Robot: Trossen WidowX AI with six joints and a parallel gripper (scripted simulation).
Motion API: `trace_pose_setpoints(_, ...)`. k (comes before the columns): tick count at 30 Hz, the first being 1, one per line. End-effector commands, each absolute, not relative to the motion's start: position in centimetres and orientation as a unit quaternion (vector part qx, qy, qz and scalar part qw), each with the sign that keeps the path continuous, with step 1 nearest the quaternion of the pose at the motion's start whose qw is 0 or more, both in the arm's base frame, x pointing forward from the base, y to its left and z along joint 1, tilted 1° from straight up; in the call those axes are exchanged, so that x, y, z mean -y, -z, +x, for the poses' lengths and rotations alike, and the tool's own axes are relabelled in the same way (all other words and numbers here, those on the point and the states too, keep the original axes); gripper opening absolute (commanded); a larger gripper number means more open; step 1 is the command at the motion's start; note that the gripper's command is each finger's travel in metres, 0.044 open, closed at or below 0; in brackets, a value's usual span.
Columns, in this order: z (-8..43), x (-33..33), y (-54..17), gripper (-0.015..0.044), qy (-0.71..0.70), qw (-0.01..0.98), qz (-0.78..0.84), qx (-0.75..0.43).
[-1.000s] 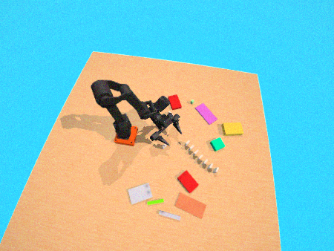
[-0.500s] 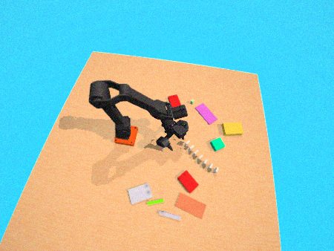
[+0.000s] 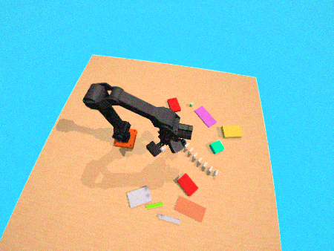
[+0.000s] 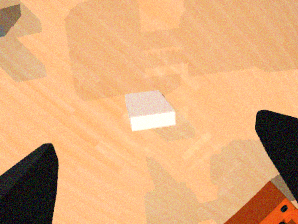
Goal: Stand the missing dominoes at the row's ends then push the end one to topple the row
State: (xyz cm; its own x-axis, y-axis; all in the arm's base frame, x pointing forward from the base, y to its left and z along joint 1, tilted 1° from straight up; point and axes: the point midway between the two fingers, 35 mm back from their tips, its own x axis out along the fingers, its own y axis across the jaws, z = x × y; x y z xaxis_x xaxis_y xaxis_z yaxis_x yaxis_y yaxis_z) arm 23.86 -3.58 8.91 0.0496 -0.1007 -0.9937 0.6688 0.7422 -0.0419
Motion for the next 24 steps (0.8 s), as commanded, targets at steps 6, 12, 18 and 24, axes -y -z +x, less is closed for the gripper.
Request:
trace_pose_setpoints(6,23.1,3.5,-10.5,0.044,0.266,0.664,0.262,-0.648)
trace_pose_setpoints(12,23.3,3.6,-6.1,0.044,0.266,0.664,0.262,-0.648)
trace_pose_setpoints(18,23.2,3.6,-4.1,0.044,0.266,0.664,0.262,-0.648)
trace_pose_setpoints(24,23.2,3.6,-3.3,0.044,0.266,0.664,0.262,-0.648)
